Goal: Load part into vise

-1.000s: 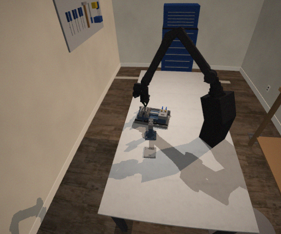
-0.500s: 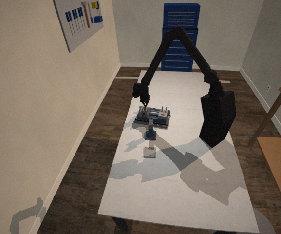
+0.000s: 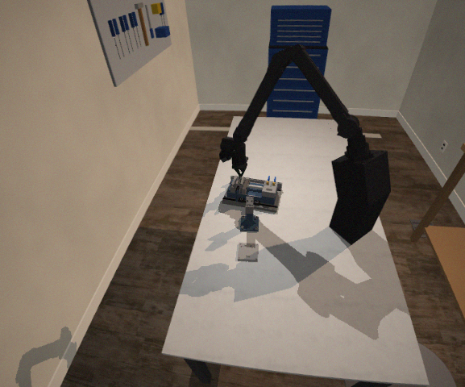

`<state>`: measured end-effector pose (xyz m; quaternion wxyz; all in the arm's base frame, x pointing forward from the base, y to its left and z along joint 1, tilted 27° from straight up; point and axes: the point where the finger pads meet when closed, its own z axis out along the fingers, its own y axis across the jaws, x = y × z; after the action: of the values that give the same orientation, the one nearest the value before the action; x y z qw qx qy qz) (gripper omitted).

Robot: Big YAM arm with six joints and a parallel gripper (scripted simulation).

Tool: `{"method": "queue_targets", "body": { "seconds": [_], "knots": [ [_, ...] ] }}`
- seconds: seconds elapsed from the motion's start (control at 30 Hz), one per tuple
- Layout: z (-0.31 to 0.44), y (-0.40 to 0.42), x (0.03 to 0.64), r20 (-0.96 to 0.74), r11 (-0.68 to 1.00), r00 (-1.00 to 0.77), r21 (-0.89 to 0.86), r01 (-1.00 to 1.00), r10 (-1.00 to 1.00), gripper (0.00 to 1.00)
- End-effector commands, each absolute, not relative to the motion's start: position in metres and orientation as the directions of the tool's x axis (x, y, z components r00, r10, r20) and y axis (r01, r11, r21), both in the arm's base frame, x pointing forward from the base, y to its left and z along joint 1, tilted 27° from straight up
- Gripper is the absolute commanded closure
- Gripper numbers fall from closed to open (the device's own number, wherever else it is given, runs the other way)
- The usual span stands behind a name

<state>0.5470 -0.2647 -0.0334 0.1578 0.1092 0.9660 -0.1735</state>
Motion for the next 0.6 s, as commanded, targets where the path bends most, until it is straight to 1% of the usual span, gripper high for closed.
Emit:
{"method": "queue_targets", "body": {
  "seconds": [0.0,0.57],
  "knots": [
    [-0.045,-0.259,0.55,-0.341,0.917,-0.927,-0.297,0.265,0.157,1.0],
    [-0.022,-0.293,0.547,-0.351,0.914,-0.923,-0.303,0.27,0.157,1.0]
  ]
}}
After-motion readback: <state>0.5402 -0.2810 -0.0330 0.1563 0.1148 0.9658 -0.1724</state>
